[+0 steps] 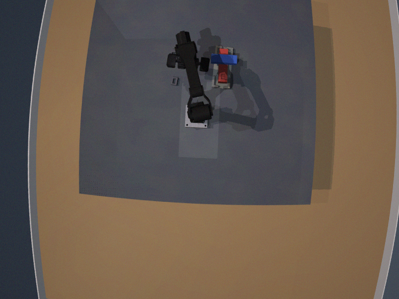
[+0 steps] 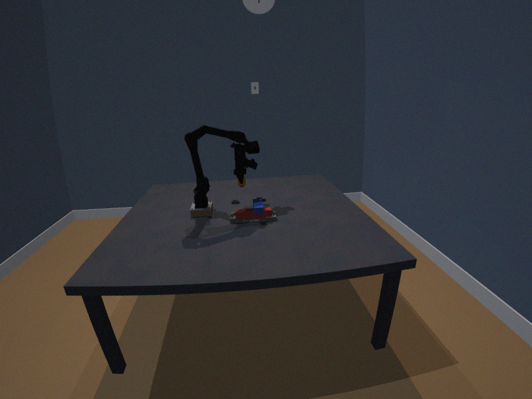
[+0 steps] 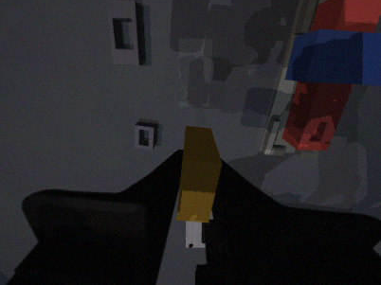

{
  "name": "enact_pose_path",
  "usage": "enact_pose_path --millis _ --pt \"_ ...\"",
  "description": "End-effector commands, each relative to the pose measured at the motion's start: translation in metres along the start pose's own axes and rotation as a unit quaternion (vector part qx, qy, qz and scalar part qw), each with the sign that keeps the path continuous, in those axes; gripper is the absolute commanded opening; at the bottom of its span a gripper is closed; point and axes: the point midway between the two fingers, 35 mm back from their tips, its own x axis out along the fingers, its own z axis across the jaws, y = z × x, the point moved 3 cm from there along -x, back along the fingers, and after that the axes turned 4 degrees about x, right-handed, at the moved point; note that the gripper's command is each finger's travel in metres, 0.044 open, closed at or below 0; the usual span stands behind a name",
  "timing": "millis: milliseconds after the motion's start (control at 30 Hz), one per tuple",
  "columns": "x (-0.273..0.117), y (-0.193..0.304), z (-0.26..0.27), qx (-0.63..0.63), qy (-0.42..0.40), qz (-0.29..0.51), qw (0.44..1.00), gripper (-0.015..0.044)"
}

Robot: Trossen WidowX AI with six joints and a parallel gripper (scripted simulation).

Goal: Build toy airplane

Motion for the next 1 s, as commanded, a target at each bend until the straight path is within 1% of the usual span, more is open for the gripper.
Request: enact_pose_path --millis 0,967 --pt "0.004 -0.006 -0.013 -0.006 0.001 0.003 1.000 0.0000" --pt "0.021 -0.023 -0.101 -0.018 0.011 -0.001 1.000 0.0000"
